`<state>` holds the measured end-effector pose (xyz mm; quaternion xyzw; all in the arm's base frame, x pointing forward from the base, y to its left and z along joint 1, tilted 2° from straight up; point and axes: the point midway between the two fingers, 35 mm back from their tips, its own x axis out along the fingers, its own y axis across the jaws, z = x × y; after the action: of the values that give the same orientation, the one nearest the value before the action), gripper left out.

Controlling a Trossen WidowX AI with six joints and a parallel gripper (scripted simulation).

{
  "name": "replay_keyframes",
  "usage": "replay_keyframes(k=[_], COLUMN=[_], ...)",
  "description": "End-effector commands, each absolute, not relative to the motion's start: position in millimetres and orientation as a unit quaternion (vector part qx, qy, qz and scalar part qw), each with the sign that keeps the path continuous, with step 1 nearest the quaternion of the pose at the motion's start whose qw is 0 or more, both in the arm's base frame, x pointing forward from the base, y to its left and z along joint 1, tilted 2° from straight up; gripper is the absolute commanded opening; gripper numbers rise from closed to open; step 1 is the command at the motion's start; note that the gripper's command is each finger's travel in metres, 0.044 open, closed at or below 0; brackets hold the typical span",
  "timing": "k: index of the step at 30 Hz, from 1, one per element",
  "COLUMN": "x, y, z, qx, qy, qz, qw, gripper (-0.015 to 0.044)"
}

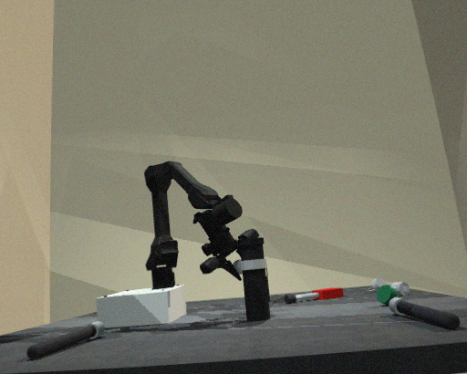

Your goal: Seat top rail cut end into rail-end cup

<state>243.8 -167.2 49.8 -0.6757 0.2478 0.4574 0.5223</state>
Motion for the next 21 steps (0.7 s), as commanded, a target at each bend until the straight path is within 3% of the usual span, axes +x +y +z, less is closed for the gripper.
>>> replay_keyframes(k=[1, 21], x=[244, 261], y=[-167, -163], z=[49, 49], qx=[-0.673, -0.648], qy=[0.256, 0.317], qz=[0.454, 0.399], qw=[0.525, 0.567], gripper=[0.0, 0.0])
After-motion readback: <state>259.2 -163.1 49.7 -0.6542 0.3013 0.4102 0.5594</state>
